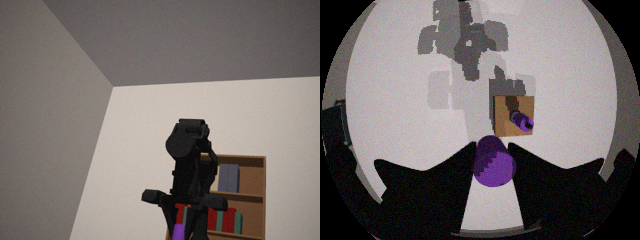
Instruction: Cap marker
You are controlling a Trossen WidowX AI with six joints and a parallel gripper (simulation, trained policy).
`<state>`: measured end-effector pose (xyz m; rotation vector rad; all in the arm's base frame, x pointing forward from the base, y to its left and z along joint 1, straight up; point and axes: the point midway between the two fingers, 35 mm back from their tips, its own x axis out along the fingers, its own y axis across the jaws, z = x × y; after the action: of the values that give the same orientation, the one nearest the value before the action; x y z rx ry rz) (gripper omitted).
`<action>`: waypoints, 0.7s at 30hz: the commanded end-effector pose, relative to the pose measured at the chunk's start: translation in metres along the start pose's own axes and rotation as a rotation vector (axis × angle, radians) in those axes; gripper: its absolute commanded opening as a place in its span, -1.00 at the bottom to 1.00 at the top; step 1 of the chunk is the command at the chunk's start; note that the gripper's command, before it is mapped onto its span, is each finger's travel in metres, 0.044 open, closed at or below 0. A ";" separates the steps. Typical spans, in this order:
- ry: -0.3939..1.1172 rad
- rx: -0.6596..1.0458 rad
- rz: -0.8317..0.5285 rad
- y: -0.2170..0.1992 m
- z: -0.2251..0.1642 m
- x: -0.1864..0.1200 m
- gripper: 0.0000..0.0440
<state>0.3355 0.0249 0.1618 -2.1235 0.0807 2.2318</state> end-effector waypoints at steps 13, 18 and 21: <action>-0.015 -0.074 0.001 -0.043 0.020 -0.008 -1.00; -0.030 -0.085 0.005 -0.044 0.021 0.000 -1.00; -0.038 -0.090 0.007 -0.044 0.021 0.005 -1.00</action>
<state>0.3188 0.0700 0.1633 -2.1399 -0.0083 2.3071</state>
